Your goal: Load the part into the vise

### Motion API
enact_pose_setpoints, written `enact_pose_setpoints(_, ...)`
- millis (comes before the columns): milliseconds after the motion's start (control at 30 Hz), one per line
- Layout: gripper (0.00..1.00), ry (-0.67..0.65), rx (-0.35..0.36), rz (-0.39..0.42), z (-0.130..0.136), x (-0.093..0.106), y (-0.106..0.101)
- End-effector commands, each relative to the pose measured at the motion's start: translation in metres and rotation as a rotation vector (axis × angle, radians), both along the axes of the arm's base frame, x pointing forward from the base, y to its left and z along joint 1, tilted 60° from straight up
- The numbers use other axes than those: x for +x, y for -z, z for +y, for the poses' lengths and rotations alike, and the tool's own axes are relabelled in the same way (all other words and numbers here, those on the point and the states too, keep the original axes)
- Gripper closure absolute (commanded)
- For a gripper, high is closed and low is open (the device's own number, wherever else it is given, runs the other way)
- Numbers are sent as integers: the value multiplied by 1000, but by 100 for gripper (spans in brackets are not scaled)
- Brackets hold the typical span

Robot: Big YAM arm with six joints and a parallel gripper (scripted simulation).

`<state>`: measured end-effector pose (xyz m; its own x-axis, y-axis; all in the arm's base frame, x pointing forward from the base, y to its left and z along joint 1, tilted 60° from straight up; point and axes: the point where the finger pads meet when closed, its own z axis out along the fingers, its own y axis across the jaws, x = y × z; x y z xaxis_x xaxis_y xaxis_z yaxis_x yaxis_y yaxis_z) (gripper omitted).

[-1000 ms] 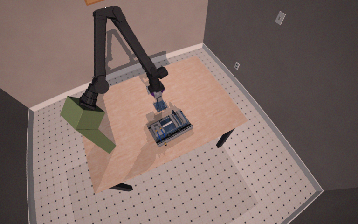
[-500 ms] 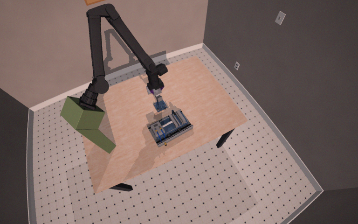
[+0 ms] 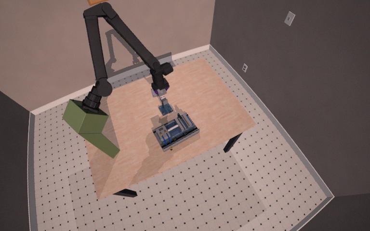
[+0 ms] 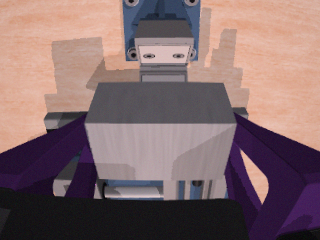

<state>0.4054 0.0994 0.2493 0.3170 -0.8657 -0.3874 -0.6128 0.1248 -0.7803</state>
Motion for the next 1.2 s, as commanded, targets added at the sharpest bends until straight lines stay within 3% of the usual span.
enact_pose_setpoints(0,100,9,-12,-2,-9,-5,-1)
enact_pose_setpoints(300,100,9,-12,-10,-12,-8,-9)
enact_pose_setpoints(733,100,11,-11,10,-13,-5,-2)
enact_pose_setpoints(1133,100,46,40,43,-18,5,-6)
enact_pose_setpoints(1167,100,51,47,27,-19,3,-15)
